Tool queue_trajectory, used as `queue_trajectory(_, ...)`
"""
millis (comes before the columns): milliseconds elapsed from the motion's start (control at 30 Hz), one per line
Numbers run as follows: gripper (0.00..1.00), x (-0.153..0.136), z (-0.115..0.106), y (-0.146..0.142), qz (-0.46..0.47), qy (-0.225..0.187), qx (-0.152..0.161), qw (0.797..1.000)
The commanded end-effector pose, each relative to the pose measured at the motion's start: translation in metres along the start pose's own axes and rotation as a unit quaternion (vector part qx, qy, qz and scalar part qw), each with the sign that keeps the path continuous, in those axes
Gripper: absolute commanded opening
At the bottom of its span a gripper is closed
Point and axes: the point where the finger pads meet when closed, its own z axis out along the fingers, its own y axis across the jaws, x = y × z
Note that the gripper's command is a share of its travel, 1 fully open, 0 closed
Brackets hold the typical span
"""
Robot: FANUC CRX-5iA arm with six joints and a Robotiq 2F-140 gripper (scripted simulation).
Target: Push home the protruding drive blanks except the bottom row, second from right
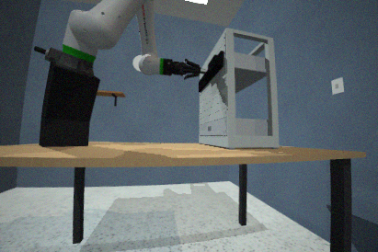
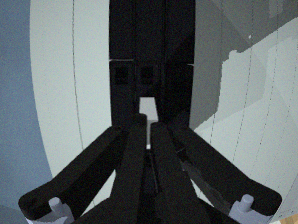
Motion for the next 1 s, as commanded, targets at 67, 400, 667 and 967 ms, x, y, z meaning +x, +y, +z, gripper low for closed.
queue_trajectory(67, 0.0, -0.001, 0.001, -0.001, 0.0, -0.001, 0.0, 1.0)
queue_trajectory(400, 0.0, -0.001, 0.001, -0.001, 0.0, -0.001, 0.0, 1.0)
queue_trajectory(667, 0.0, -0.001, -0.004, -0.001, 0.0, -0.001, 0.0, 1.0)
queue_trajectory(967, 0.0, -0.001, -0.04, -0.001, 0.0, -0.001, 0.0, 1.0)
